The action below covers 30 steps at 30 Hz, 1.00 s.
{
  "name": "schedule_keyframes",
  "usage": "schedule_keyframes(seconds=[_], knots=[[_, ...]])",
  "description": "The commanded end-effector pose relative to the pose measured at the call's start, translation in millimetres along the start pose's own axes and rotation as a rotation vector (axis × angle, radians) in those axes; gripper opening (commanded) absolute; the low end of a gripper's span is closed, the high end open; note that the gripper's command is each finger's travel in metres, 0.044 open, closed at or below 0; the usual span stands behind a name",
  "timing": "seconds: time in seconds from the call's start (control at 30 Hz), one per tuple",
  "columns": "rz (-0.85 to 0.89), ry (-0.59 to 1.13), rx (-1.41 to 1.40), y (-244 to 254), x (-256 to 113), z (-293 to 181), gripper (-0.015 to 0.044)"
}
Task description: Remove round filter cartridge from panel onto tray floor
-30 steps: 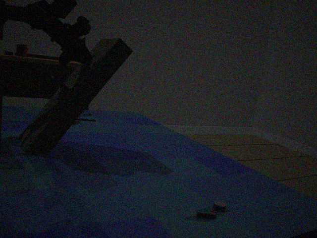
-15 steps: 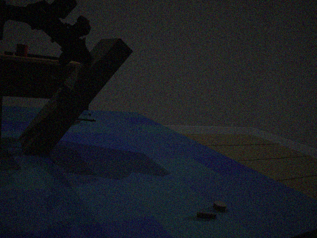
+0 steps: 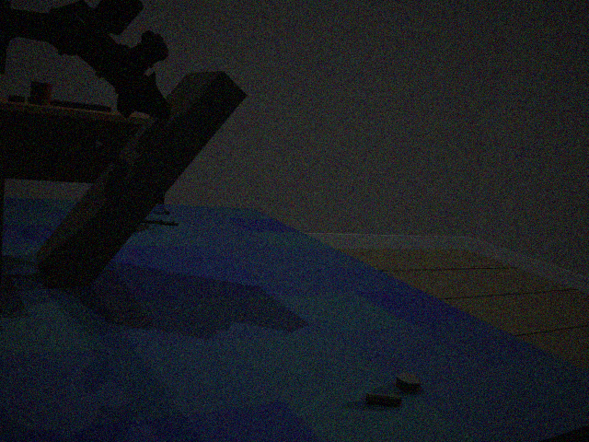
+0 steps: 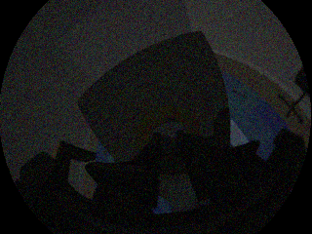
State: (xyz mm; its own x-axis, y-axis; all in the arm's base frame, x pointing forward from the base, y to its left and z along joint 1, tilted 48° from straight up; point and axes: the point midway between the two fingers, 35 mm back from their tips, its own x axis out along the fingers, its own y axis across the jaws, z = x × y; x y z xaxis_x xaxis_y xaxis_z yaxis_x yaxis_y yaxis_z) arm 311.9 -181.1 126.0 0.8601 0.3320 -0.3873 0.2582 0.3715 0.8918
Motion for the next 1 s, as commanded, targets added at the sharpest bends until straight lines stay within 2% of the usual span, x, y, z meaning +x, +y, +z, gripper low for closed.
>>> schedule_keyframes(seconds=[0.0, 0.97], knots=[[-0.009, 0.006, -0.179, -0.4, 5.4, -0.7, 0.0000], [-0.006, 0.010, -1.190, -0.5, 6.1, -0.8, 0.0000]])
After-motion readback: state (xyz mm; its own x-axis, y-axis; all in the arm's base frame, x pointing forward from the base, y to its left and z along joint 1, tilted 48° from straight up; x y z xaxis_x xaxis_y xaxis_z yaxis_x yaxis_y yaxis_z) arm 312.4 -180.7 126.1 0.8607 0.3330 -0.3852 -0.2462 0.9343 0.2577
